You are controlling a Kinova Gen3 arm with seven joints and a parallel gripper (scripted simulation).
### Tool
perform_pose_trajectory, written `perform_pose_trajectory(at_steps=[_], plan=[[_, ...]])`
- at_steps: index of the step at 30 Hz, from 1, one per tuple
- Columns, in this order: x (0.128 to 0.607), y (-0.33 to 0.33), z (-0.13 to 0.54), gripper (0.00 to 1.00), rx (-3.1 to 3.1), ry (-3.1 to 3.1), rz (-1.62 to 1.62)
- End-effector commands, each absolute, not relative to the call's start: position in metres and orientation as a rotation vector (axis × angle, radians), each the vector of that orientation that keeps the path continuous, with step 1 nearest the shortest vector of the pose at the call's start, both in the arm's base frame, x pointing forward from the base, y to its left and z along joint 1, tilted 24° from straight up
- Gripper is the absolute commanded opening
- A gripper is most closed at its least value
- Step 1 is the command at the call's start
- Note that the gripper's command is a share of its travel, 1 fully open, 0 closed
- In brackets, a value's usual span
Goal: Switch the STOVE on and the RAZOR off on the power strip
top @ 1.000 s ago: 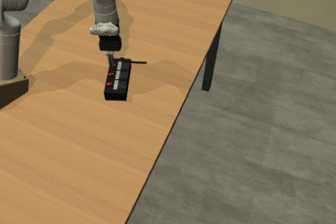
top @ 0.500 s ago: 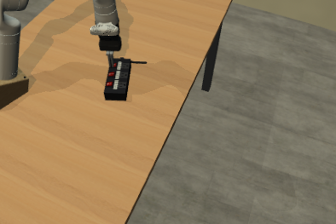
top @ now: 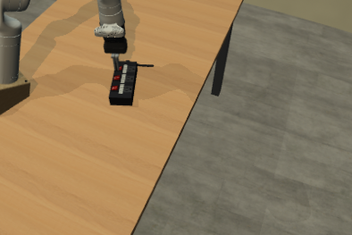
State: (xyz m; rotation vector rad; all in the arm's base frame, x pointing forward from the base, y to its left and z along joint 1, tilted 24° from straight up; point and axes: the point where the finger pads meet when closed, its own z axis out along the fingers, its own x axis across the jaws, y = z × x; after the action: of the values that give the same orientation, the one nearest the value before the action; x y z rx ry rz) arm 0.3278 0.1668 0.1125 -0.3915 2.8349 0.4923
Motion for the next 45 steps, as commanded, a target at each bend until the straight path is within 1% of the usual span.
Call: perform_pose_trajectory(at_steps=[1,18,37,45], plan=[[0.328,0.168,0.111,0.00,-0.392,2.836,0.500],[0.327,0.167,0.113,0.00,-0.392,2.836,0.500],[0.321,0.155,0.145,0.00,-0.392,2.836,0.500],[0.320,0.154,0.148,0.00,-0.392,2.836,0.500]])
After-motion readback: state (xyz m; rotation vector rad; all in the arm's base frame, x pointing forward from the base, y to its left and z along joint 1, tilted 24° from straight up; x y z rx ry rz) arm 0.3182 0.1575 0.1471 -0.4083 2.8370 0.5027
